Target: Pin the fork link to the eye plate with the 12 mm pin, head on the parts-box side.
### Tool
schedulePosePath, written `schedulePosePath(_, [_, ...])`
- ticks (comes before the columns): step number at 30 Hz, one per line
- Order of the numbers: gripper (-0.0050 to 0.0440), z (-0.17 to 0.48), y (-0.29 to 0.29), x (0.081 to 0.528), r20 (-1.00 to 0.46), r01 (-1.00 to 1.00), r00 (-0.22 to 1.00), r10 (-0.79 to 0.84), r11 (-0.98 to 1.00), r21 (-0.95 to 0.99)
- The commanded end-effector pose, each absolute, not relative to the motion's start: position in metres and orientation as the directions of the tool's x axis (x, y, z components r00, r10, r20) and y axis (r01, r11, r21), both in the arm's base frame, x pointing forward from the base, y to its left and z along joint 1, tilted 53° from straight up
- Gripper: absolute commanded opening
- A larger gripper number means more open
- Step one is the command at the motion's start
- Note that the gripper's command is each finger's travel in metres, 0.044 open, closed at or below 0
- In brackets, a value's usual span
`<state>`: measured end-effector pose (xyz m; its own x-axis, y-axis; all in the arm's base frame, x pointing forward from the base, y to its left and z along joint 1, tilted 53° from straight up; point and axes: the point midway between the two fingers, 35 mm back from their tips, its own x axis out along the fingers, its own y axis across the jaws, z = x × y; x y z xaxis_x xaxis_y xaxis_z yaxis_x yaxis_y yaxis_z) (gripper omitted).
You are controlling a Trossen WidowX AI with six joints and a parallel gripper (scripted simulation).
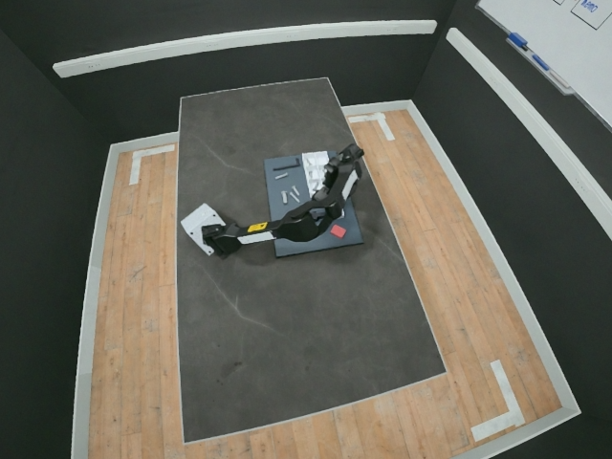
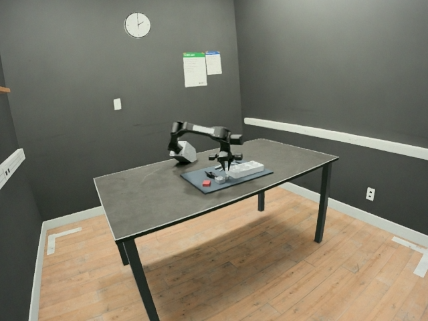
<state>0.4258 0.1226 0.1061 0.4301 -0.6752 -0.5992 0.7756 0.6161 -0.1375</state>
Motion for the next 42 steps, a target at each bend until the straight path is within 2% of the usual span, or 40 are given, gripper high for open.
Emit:
schedulePosePath(1, [0.009, 0.113, 0.124, 0.427, -0.599, 0.779, 0.441, -0.668, 0.616, -0.114])
schedulePosePath(42, [0.009, 0.09, 0.101, 0.44, -0.6, 0.777, 0.433, -0.673, 0.616, -0.131])
